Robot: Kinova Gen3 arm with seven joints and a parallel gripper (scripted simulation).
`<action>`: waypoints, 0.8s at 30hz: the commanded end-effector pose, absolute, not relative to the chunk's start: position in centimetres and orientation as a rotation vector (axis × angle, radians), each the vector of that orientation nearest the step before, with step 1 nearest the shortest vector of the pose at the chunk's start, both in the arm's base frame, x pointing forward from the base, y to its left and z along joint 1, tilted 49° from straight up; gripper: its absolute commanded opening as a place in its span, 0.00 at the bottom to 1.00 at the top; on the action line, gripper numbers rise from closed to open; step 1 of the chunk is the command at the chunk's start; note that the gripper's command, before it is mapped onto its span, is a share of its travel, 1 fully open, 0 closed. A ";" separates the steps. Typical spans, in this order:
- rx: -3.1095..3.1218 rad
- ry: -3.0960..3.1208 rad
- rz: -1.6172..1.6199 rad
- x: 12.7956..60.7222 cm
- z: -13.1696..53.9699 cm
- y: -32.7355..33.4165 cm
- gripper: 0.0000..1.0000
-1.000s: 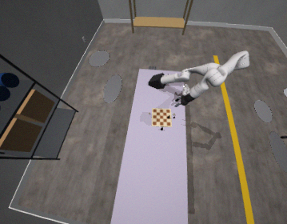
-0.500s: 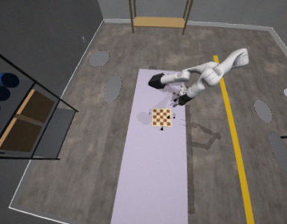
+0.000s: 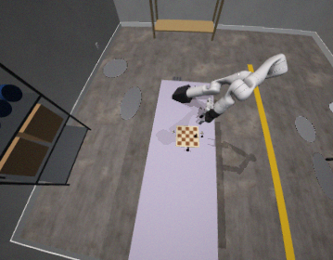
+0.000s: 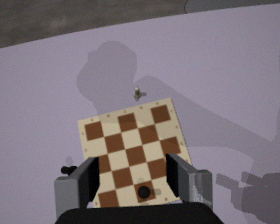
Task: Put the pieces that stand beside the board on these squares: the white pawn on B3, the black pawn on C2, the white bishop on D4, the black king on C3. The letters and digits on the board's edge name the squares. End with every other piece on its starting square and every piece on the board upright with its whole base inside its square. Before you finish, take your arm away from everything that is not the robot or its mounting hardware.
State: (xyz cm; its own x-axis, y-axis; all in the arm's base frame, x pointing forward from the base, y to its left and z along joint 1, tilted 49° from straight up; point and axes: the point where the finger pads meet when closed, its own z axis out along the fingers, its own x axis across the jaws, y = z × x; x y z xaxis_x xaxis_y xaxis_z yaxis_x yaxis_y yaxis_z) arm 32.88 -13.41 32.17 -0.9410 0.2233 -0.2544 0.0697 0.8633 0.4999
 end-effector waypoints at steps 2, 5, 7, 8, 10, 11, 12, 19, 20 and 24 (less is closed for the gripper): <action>0.227 2.731 0.742 33.2 31.0 -14.1 1.00; 0.227 2.731 0.742 33.2 31.0 -14.1 1.00; 0.227 2.731 0.742 33.2 31.0 -14.1 1.00; 0.227 2.731 0.742 33.2 31.0 -14.1 1.00; 0.227 2.731 0.742 33.2 31.0 -14.1 1.00; 0.227 2.731 0.742 33.2 31.0 -14.1 1.00; 0.227 2.731 0.742 33.2 31.0 -14.1 1.00; 0.233 2.731 0.764 33.5 29.9 -14.7 1.00; 0.233 2.731 0.764 33.5 29.9 -14.7 1.00; 0.233 2.731 0.764 33.5 29.9 -14.7 1.00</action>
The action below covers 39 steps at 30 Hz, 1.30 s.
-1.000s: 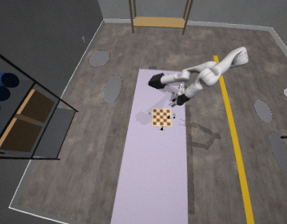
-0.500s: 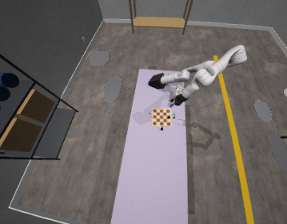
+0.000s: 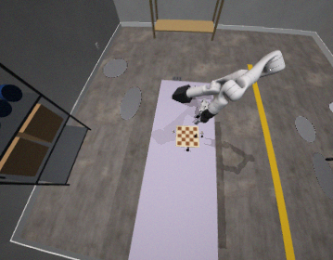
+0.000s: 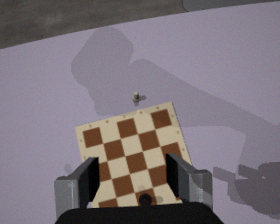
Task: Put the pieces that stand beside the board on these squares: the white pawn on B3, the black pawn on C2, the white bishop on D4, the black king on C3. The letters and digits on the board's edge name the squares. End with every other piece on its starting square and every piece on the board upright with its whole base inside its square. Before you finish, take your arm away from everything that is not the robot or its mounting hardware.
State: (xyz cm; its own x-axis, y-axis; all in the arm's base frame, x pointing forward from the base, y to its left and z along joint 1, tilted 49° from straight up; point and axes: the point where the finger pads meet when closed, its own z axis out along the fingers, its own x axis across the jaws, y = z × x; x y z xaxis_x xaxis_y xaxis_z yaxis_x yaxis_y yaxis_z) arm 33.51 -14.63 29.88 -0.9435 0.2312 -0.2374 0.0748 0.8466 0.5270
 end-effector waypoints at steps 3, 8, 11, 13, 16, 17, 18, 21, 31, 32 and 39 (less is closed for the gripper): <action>0.238 2.730 0.786 33.8 28.7 -15.2 1.00; 0.238 2.730 0.786 33.8 28.7 -15.2 1.00; 0.242 2.730 0.807 34.1 27.5 -15.7 1.00; 0.242 2.730 0.807 34.1 27.5 -15.7 1.00; 0.242 2.730 0.807 34.1 27.5 -15.7 1.00; 0.242 2.730 0.807 34.1 27.5 -15.7 1.00; 0.242 2.730 0.807 34.1 27.5 -15.7 1.00; 0.246 2.729 0.828 34.4 26.3 -16.1 1.00; 0.250 2.727 0.849 34.7 25.1 -16.4 1.00; 0.250 2.727 0.849 34.7 25.1 -16.4 1.00; 0.264 2.714 0.965 36.2 18.1 -17.4 1.00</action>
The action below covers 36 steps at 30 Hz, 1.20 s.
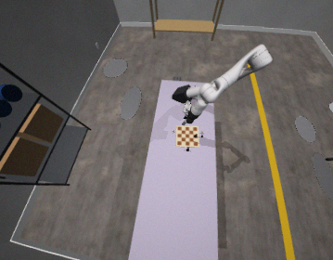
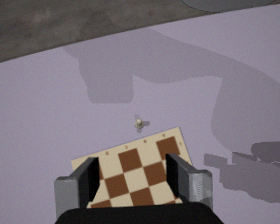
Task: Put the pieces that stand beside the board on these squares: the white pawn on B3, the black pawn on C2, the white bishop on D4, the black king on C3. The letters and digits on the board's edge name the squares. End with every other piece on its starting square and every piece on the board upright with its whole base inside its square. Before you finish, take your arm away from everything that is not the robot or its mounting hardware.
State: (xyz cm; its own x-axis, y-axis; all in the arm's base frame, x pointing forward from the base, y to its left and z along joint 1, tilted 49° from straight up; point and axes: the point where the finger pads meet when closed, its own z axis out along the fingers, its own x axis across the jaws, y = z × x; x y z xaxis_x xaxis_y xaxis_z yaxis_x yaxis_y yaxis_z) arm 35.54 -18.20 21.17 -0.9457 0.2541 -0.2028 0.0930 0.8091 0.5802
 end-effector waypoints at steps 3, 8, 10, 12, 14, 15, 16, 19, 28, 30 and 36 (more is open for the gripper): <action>0.268 2.705 1.014 36.9 15.0 -17.2 1.00; 0.273 2.688 1.081 37.6 10.9 -16.6 1.00; 0.273 2.684 1.092 37.8 10.2 -16.4 1.00; 0.274 2.681 1.102 37.9 9.6 -16.2 1.00; 0.275 2.676 1.120 38.1 8.5 -15.9 1.00; 0.275 2.673 1.127 38.1 8.1 -15.8 1.00; 0.276 2.671 1.134 38.2 7.7 -15.7 1.00; 0.277 2.666 1.148 38.4 6.8 -15.3 1.00; 0.277 2.661 1.160 38.5 6.1 -15.1 1.00; 0.277 2.661 1.160 38.5 6.1 -15.1 1.00; 0.277 2.661 1.160 38.5 6.1 -15.1 1.00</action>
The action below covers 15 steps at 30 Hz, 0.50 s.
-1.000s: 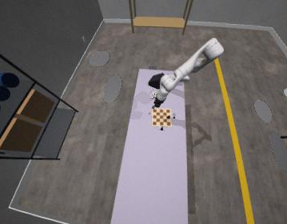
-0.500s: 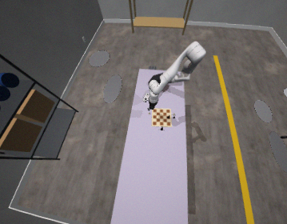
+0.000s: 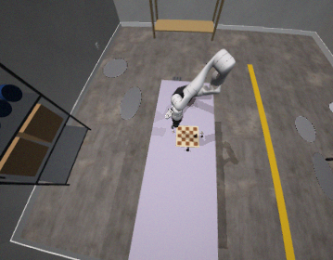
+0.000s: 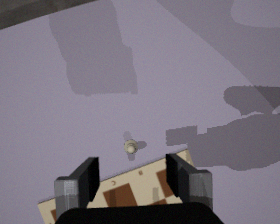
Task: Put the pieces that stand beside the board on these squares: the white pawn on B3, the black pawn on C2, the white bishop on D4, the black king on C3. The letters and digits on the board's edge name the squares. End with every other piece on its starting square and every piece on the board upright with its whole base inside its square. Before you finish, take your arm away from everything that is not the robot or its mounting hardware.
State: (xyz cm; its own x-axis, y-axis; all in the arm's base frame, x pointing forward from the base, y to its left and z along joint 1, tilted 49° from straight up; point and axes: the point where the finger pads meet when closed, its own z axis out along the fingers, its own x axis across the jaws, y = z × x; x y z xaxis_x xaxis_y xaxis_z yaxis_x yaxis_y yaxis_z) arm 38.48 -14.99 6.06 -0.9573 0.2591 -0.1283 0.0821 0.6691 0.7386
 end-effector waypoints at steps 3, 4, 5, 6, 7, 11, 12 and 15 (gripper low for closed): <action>0.277 2.661 1.160 38.5 6.1 -15.1 1.00; 0.277 2.661 1.160 38.5 6.1 -15.1 1.00; 0.277 2.661 1.160 38.5 6.1 -15.1 1.00; 0.277 2.661 1.160 38.5 6.1 -15.1 1.00; 0.277 2.661 1.160 38.5 6.1 -15.1 1.00; 0.276 2.661 1.160 38.5 6.1 -15.1 1.00; 0.274 2.661 1.160 38.5 6.1 -15.1 1.00; 0.265 2.661 1.160 38.5 6.0 -15.0 1.00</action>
